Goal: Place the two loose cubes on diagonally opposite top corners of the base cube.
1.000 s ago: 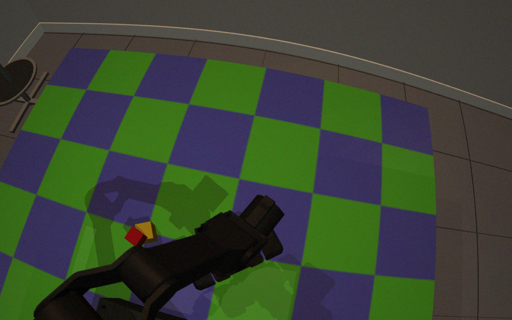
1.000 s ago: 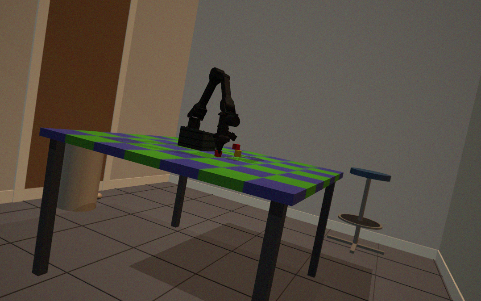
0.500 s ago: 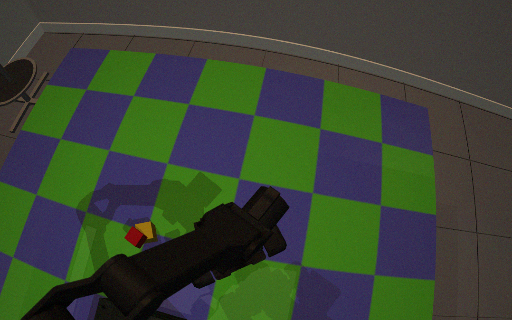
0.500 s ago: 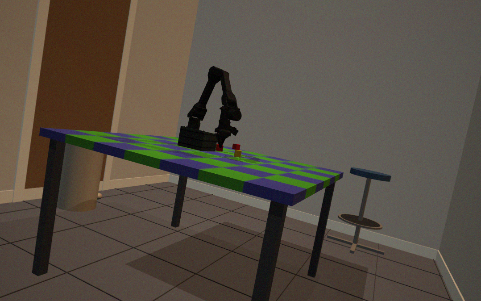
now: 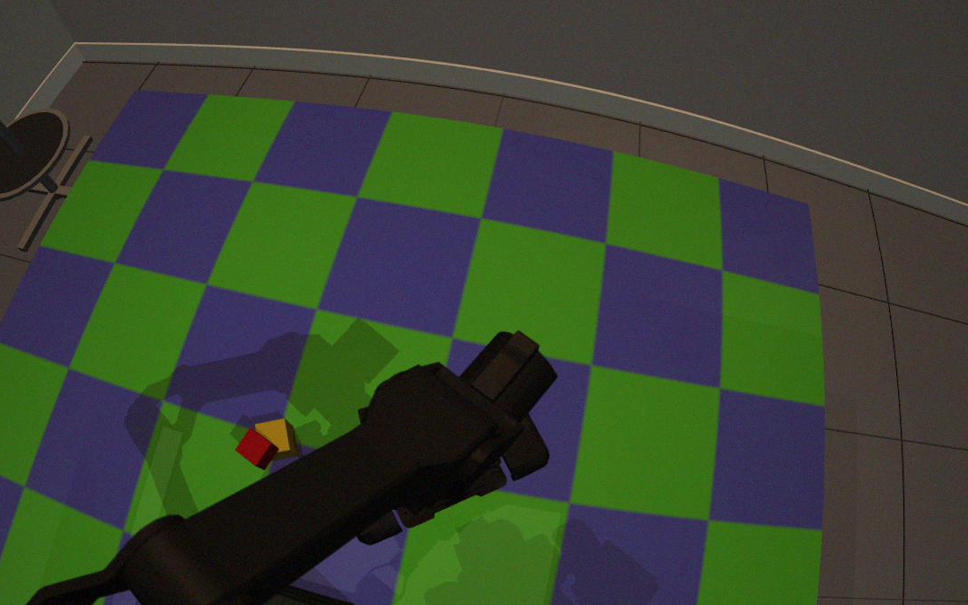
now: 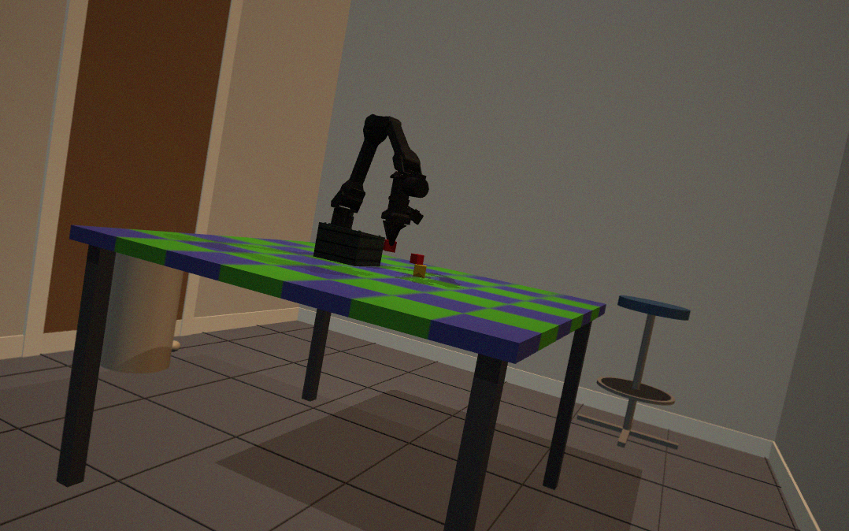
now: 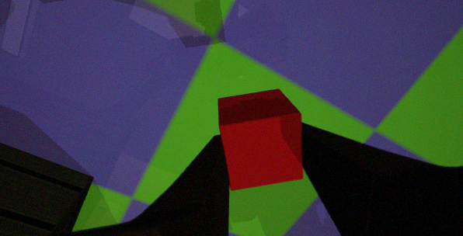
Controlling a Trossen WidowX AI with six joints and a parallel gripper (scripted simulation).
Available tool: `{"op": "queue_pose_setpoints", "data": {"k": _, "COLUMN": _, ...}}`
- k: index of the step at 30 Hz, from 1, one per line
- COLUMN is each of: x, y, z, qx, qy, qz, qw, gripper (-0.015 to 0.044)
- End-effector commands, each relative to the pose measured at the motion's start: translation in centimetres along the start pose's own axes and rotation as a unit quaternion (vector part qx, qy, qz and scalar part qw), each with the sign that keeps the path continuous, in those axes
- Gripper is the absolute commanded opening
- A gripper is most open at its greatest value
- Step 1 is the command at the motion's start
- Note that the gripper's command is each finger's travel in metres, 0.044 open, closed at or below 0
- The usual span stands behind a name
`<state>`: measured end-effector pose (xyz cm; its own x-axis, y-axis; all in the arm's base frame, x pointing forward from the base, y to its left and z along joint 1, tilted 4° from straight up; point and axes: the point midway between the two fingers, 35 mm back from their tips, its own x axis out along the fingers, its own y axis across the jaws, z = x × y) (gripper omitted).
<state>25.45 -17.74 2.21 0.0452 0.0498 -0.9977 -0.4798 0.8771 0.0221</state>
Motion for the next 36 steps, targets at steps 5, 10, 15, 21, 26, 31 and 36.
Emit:
{"op": "queue_pose_setpoints", "data": {"k": 5, "x": -2.7, "y": 0.1, "z": -0.1, "qx": -0.002, "qy": -0.003, "qz": -0.005, "qw": 1.0, "gripper": 0.0105}}
{"op": "queue_pose_setpoints", "data": {"k": 10, "x": -2.8, "y": 0.2, "z": 0.1, "qx": 0.003, "qy": -0.003, "qz": -0.005, "qw": 1.0, "gripper": 0.0105}}
{"op": "queue_pose_setpoints", "data": {"k": 15, "x": -2.7, "y": 0.9, "z": 1.5, "qx": 0.038, "qy": -0.004, "qz": -0.005, "qw": 0.999, "gripper": 0.0105}}
{"op": "queue_pose_setpoints", "data": {"k": 21, "x": -2.7, "y": 1.8, "z": 3.2, "qx": 0.082, "qy": -0.004, "qz": -0.005, "qw": 0.997, "gripper": 0.0105}}
{"op": "queue_pose_setpoints", "data": {"k": 26, "x": -2.7, "y": 2.7, "z": 4.6, "qx": 0.118, "qy": -0.005, "qz": -0.004, "qw": 0.993, "gripper": 0.0105}}
{"op": "queue_pose_setpoints", "data": {"k": 31, "x": -2.7, "y": 3.6, "z": 6.0, "qx": 0.154, "qy": -0.005, "qz": -0.004, "qw": 0.988, "gripper": 0.0105}}
{"op": "queue_pose_setpoints", "data": {"k": 36, "x": -2.7, "y": 4.6, "z": 7.3, "qx": 0.19, "qy": -0.006, "qz": -0.003, "qw": 0.982, "gripper": 0.0105}}
